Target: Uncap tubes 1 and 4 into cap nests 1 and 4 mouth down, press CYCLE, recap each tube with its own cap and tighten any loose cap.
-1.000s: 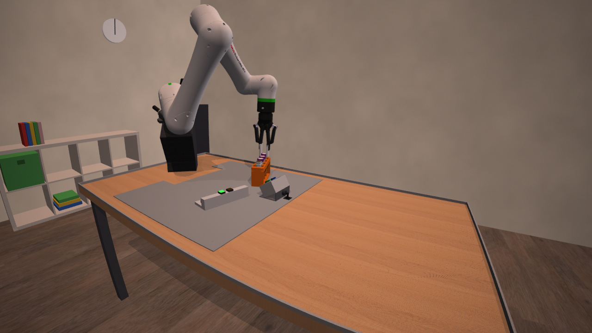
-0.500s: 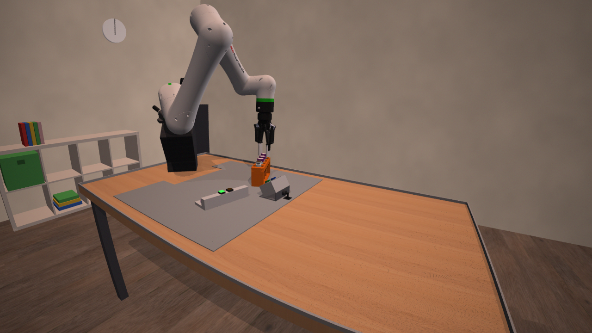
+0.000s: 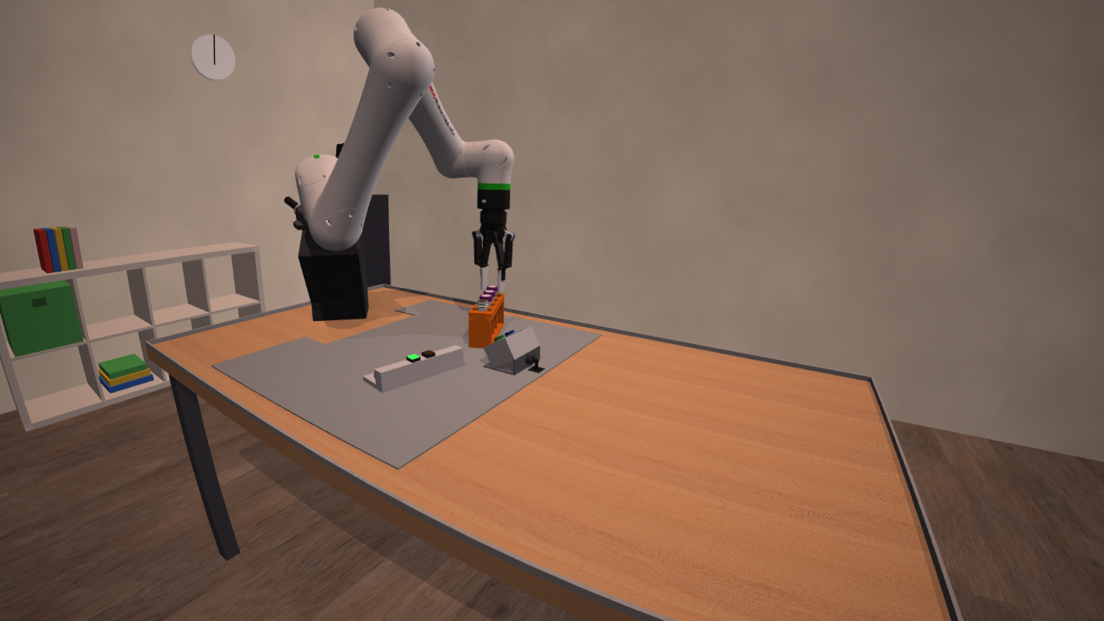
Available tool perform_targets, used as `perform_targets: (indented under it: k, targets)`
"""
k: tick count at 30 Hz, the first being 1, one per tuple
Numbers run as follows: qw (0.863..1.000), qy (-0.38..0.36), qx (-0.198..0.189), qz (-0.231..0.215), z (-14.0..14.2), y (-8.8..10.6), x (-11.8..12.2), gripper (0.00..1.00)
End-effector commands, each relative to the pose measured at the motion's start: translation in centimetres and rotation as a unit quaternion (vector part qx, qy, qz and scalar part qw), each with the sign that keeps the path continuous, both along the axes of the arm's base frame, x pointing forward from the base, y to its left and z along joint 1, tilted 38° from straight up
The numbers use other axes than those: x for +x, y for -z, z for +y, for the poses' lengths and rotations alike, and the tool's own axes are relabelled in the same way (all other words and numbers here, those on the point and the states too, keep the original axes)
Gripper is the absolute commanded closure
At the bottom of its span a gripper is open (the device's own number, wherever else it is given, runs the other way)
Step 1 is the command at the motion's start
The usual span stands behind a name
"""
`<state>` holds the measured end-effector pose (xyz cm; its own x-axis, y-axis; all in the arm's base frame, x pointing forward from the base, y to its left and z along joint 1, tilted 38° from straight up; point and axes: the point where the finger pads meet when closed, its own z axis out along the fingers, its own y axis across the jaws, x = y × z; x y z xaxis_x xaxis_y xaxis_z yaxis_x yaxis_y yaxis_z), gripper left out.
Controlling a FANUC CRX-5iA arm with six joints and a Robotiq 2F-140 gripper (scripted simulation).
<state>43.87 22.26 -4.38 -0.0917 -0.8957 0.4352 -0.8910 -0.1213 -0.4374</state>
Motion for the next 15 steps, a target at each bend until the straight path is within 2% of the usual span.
perform_targets:
  k: [1,7,13,15]
  targets:
    - [0.998,-0.052,-0.029,0.031,0.03,-0.01,0.00,0.65]
    - [0.982,-0.146,-0.082,0.082,0.03,-0.01,0.00,0.65]
    - [0.953,-0.238,-0.133,0.131,0.03,-0.01,0.00,0.65]
    - [0.953,-0.238,-0.133,0.131,0.03,-0.01,0.00,0.65]
